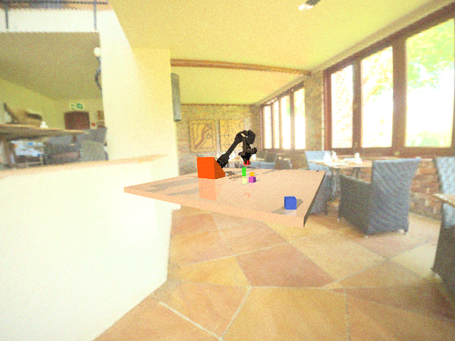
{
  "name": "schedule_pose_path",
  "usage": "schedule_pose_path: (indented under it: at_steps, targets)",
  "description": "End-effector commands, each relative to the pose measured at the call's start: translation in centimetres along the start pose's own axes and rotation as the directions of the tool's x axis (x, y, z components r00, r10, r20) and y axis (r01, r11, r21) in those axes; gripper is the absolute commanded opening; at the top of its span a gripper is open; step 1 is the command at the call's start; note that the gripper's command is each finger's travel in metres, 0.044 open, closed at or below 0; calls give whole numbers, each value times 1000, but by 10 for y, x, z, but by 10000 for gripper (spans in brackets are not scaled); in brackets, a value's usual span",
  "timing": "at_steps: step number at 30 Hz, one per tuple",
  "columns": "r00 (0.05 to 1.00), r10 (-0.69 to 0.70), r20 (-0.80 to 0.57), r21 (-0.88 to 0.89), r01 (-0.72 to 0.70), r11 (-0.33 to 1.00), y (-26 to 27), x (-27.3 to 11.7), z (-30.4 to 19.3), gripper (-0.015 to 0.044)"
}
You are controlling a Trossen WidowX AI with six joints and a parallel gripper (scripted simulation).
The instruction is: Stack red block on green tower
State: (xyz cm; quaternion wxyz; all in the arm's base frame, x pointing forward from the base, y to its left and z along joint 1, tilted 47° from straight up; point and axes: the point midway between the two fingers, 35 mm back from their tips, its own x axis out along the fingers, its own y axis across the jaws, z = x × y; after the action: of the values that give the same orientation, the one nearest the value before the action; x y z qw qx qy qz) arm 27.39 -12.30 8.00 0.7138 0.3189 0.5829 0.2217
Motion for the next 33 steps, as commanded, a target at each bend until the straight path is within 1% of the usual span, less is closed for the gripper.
schedule_pose_path:
  at_steps: [1,19,33]
  targets:
    - [1000,-2,-3,-5,2,1000,10,-3,-4,0]
    - [1000,-1,-5,-2,1,1000,87,-7,-42,0]
    - [1000,2,-7,0,-2,1000,134,-3,-81,0]
